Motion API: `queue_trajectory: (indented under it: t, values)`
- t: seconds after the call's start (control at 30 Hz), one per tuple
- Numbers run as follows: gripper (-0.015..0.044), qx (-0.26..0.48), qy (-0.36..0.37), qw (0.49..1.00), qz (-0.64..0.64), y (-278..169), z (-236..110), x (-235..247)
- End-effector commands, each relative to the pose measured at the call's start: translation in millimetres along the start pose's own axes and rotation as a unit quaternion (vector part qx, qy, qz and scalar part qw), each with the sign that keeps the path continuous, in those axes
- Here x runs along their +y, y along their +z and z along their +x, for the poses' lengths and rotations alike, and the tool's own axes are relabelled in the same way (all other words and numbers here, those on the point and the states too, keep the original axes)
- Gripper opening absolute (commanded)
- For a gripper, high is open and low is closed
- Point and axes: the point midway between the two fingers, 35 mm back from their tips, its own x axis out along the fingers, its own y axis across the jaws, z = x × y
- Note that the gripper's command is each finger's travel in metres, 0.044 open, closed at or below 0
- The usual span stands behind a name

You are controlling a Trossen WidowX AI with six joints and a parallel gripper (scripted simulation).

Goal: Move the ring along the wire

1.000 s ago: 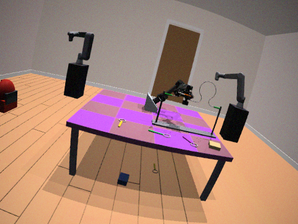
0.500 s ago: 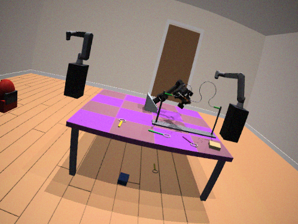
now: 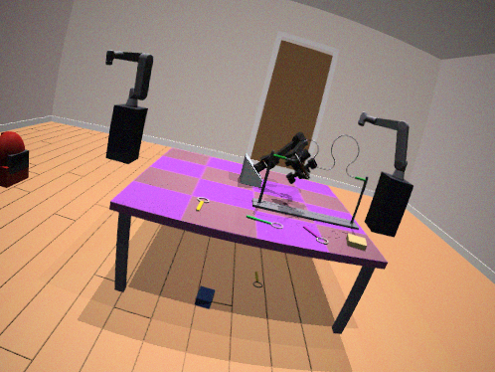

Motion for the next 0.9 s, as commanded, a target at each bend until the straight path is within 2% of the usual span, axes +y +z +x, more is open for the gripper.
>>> queue_trajectory:
  t: [0.0,0.87]
  values:
    - [-0.015,0.008,-0.025,0.999,-0.046,0,-3,-19]
    - [-0.015,0.039,-0.131,0.951,-0.278,29,-26,-95]
